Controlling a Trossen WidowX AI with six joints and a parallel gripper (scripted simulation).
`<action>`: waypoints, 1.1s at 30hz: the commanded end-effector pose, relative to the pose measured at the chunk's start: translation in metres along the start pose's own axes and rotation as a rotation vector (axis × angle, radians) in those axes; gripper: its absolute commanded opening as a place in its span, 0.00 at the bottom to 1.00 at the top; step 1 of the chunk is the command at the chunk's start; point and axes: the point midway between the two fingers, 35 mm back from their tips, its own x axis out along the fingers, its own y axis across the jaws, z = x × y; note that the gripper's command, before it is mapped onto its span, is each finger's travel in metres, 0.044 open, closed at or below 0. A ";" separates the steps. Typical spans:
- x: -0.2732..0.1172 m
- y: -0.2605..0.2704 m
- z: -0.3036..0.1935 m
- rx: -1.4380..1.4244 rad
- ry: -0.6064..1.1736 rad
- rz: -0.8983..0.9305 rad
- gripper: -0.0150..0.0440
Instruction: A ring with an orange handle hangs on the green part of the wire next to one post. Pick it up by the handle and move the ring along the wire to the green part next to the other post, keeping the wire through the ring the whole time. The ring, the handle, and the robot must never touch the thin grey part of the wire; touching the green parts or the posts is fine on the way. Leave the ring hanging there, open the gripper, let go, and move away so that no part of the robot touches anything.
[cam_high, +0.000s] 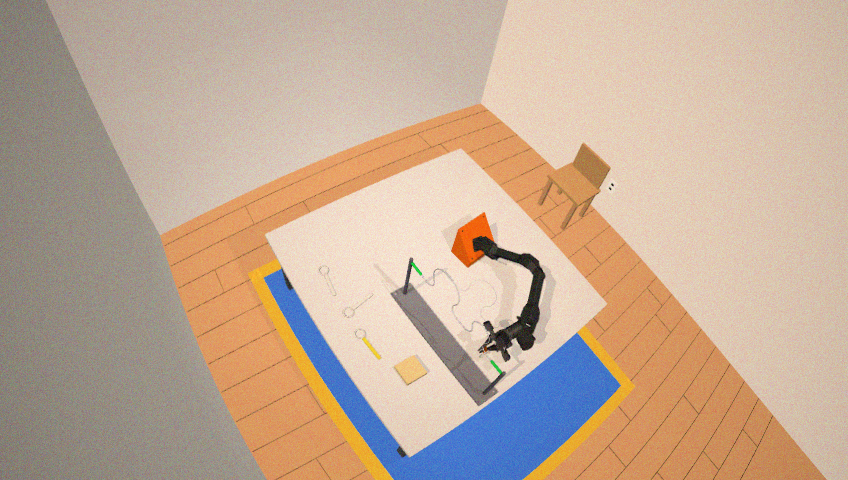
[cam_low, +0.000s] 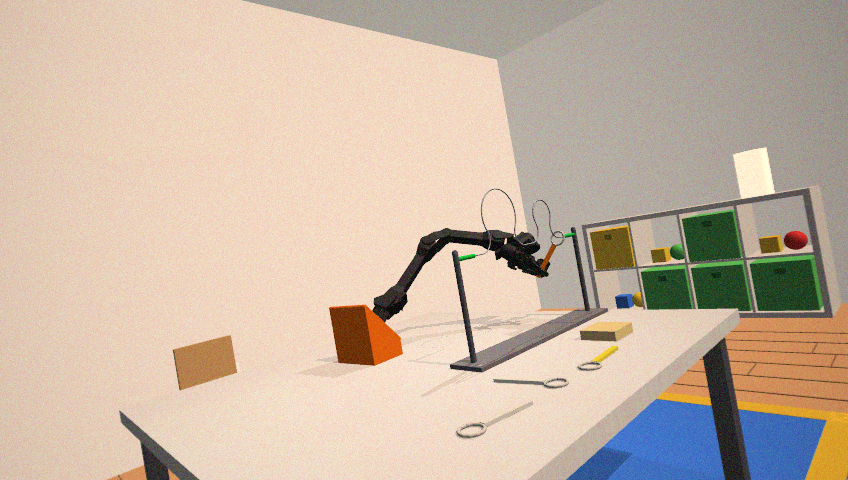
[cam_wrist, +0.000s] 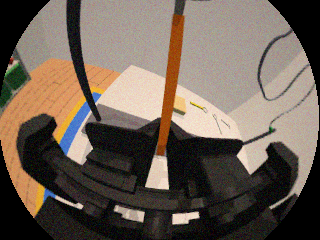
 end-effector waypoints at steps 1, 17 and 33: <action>-0.001 -0.017 0.002 -0.082 -0.007 -0.054 0.00; -0.006 -0.059 0.011 -0.343 -0.007 -0.203 0.00; -0.017 -0.093 0.028 -0.588 -0.006 -0.340 0.00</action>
